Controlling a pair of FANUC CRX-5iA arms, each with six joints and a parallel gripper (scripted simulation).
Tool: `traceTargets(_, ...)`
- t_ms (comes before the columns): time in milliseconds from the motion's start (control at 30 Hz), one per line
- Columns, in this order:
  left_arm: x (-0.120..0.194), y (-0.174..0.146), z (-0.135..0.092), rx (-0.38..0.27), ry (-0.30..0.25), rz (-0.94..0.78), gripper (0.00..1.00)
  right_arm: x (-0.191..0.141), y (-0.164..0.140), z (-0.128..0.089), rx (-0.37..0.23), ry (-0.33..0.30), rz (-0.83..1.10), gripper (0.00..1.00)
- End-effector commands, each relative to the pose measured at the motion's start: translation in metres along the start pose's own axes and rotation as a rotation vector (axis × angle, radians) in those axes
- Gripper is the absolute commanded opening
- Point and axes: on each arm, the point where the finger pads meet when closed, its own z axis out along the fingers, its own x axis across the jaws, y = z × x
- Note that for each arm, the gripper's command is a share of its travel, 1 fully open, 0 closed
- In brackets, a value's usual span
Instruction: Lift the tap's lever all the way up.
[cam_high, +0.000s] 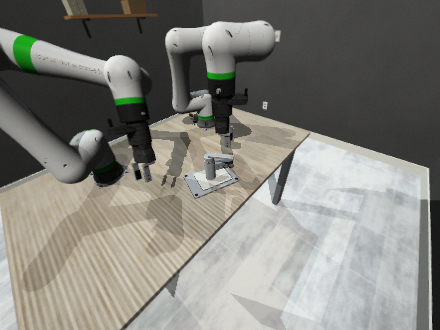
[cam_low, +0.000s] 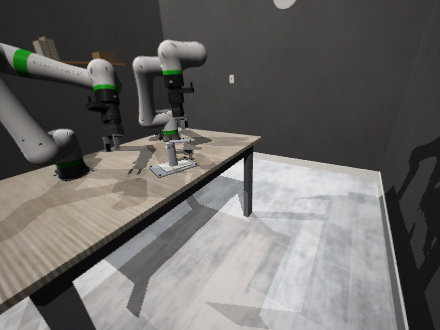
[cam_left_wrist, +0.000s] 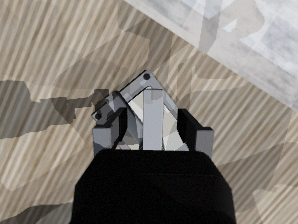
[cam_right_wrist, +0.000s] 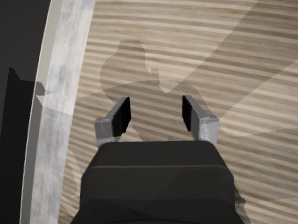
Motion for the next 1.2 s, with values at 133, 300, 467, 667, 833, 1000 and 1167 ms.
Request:
traceTargets(133,0.000,0.000,-0.001,0.001,0.002,0.000,1.00,0.009,-0.082,0.010,0.030,0.095,0.374,1.00)
traceTargets(300,0.000,0.000,-0.001,0.001,0.002,0.000,1.00,0.022,-0.122,0.014,0.050,0.137,0.568,1.00)
traceTargets(467,0.000,0.000,-0.001,0.001,0.002,0.000,1.00,0.038,-0.160,0.015,0.072,0.176,0.759,1.00)
traceTargets(667,0.000,0.000,-0.001,0.001,0.002,0.000,1.00,0.064,-0.206,0.016,0.101,0.222,1.004,1.00)
traceTargets(833,0.000,0.000,-0.001,0.001,0.002,0.000,1.00,0.083,-0.235,0.016,0.121,0.250,1.163,1.00)
traceTargets(1000,0.000,0.000,-0.001,0.001,0.002,0.000,1.00,0.114,-0.274,0.013,0.151,0.287,1.391,1.00)
traceTargets(1167,0.000,0.000,-0.001,0.001,0.002,0.000,1.00,0.145,-0.306,0.009,0.180,0.317,1.596,1.00)
